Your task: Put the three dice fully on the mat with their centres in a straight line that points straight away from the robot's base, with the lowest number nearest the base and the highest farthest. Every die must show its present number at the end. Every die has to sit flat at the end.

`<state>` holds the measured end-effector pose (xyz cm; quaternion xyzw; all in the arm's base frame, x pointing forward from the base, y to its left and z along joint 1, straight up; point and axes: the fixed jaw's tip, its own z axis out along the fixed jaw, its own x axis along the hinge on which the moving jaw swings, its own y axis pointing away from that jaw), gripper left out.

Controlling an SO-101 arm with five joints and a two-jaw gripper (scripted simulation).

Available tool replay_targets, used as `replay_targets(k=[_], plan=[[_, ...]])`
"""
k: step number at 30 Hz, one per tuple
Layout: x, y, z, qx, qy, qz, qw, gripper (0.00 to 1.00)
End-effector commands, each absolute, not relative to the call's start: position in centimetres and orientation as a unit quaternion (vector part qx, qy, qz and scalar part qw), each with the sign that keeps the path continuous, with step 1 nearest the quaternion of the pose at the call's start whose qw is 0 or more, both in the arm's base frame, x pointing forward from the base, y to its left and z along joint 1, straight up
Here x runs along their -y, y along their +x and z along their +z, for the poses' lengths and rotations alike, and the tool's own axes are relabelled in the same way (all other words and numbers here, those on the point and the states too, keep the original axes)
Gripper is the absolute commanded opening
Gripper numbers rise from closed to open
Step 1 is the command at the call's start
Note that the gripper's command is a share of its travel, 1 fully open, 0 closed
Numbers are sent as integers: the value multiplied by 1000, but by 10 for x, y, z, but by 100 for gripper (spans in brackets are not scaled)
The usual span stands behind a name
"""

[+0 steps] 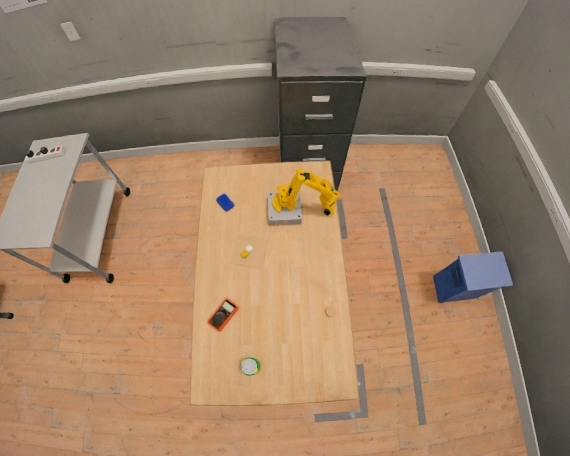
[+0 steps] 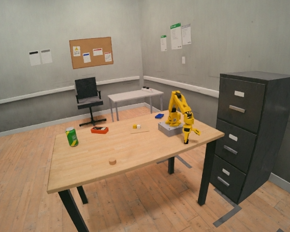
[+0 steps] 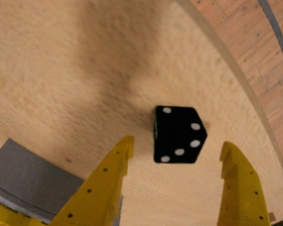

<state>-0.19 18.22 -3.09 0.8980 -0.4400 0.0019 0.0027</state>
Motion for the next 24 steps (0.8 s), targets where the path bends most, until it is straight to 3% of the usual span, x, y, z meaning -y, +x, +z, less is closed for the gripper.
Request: replay_targets(k=[1, 24], plan=[[-178, -4, -38, 433, 902, 5, 11, 31], [-177, -3, -44, 433, 902, 5, 11, 30]])
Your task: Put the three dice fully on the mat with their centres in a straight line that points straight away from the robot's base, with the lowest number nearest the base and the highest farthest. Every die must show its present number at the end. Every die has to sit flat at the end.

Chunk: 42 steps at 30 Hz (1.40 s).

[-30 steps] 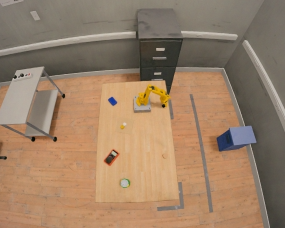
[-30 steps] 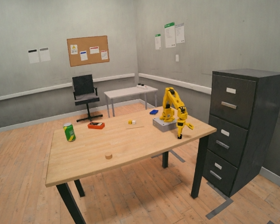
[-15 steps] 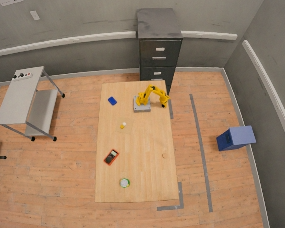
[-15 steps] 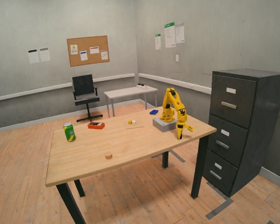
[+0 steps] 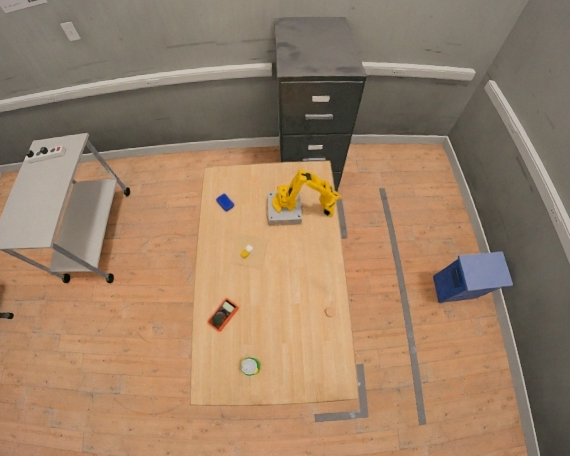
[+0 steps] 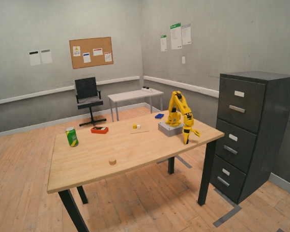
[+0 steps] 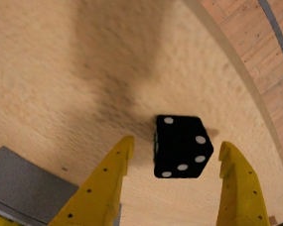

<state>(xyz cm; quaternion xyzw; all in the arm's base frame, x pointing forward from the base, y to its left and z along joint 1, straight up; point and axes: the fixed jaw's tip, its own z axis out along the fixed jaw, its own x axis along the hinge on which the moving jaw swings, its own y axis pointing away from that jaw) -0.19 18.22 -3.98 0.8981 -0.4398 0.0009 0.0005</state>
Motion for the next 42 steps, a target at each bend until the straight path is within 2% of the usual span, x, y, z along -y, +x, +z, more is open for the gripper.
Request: replay_targets(k=[1, 23, 42], plan=[[-177, -3, -44, 433, 902, 5, 11, 30], [-182, 3, -44, 433, 902, 5, 11, 17], [-184, 5, -44, 433, 902, 5, 11, 13]])
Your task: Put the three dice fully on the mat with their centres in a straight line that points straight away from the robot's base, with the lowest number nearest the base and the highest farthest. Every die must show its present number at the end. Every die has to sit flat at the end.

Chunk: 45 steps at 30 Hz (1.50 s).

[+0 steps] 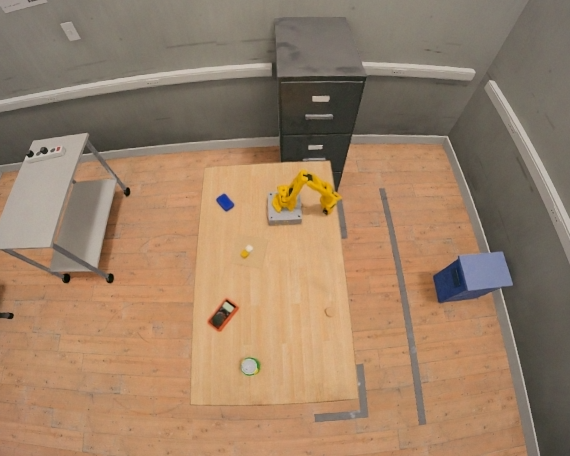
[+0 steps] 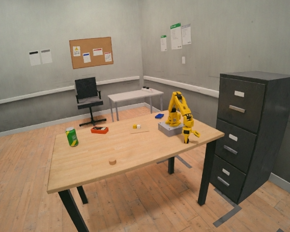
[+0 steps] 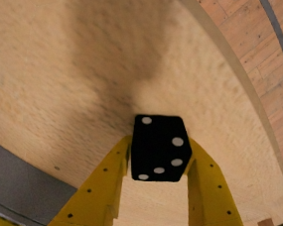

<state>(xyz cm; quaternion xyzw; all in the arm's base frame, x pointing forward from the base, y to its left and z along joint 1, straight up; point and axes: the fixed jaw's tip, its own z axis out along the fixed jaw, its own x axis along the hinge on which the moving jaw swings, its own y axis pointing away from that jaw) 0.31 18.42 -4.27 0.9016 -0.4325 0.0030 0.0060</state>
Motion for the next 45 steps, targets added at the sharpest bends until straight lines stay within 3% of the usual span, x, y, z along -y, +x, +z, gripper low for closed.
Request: replay_targets(k=[1, 13, 24, 45], plan=[[-184, 5, -44, 433, 902, 5, 11, 13], [-184, 5, -44, 433, 902, 5, 11, 0], [-184, 4, -40, 433, 902, 5, 11, 0], [-182, 1, 5, 433, 902, 5, 11, 0]])
